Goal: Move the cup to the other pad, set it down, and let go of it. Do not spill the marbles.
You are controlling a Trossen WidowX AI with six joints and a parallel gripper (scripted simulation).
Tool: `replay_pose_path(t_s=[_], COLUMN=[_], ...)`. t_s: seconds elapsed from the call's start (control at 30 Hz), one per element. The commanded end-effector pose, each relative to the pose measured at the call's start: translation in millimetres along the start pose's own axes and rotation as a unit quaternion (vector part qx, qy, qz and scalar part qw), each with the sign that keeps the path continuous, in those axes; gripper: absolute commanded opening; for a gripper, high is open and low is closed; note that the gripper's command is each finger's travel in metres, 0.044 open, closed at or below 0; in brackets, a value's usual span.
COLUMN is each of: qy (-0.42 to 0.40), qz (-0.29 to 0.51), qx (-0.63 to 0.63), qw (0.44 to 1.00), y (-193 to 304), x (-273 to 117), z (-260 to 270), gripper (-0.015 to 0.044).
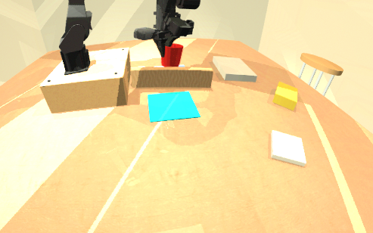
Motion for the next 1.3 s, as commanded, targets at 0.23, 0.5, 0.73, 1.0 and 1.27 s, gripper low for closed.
replay_pose_path(t_s=[0.23, 0.5, 0.73, 1.0, 1.27], qy=[-0.011, -0.010, -0.010, -0.010, -0.008], qz=[-0.002, -0.002, -0.002, -0.002, 0.000], qx=[0.001, 0.001, 0.001, 0.001, -0.001], qw=[1.000, 1.000, 1.000, 1.000, 1.000], y=[1.0, 2.9, 4.2, 5.6, 6.1], x=[-50.7, -56.4, -56.3, -56.3, -54.7], z=[-2.3, -7.3, -8.3, -8.1, -7.4], gripper=[0.0000, 0.0000, 0.0000, 0.0000, 0.0000])
Point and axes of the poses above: the point midway between the two fingers, 35 mm back from their tips, its own x axis out along the fingers, its own z axis across the jaws, y = z × x, the point moved 10 cm from there along -x, back along the fingers, and after that the axes turned 5 degrees about x, right-handed, at the moved point
